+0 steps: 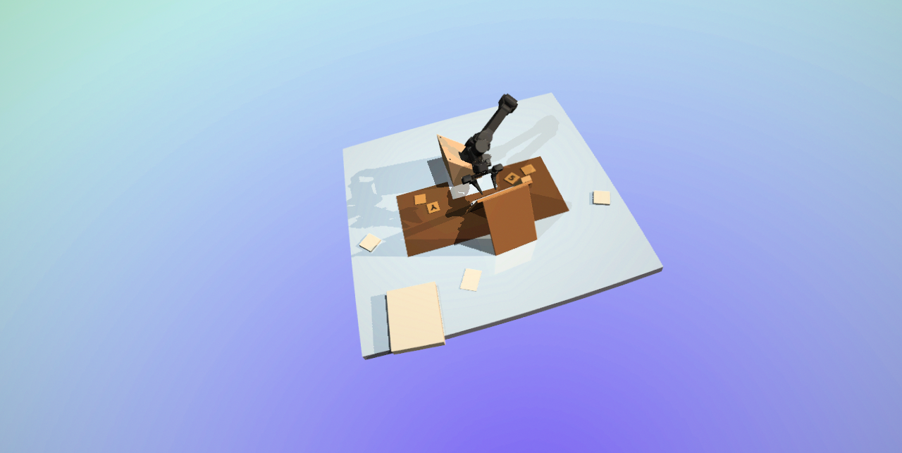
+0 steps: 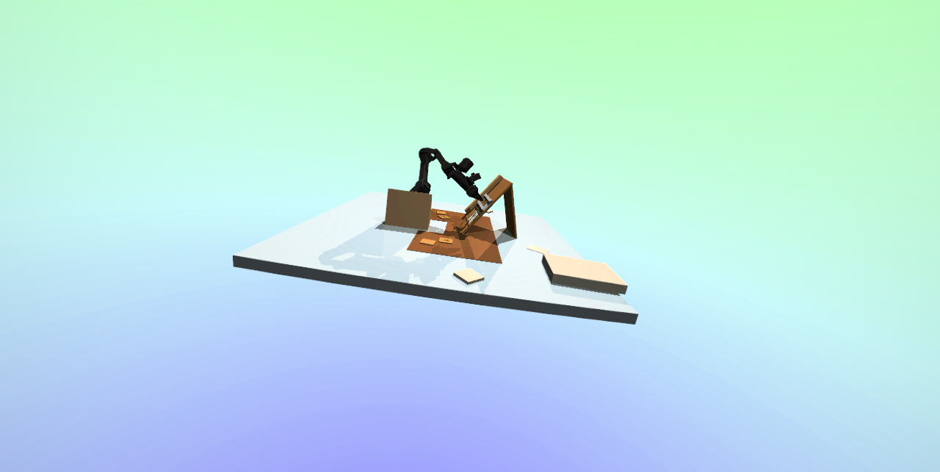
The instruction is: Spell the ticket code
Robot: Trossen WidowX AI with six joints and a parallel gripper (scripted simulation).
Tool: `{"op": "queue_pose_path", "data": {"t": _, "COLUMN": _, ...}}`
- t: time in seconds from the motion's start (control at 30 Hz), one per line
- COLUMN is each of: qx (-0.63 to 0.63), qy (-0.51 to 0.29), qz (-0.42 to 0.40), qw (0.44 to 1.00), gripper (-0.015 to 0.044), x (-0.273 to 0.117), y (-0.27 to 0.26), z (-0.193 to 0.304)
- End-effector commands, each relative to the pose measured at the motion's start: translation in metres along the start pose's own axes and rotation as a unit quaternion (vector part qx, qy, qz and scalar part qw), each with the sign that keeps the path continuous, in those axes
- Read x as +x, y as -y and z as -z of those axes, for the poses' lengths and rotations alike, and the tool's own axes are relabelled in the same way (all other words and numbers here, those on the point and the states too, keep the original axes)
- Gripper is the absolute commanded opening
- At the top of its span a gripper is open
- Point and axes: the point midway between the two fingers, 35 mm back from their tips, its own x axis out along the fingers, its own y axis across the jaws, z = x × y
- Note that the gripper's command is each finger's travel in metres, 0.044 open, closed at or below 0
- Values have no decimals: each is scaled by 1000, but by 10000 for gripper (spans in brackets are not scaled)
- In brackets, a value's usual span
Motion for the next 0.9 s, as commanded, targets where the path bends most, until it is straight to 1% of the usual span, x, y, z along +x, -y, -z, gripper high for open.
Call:
{"op": "queue_pose_path", "data": {"t": 0.0, "qx": -2, "qy": 1, "qz": -1, "qw": 1000, "gripper": 295, "x": -3, "y": 0, "z": 0}}
{"op": "queue_pose_path", "data": {"t": 0.87, "qx": -2, "qy": 0, "qz": -1, "qw": 1000, "gripper": 295, "x": -21, "y": 0, "z": 0}}
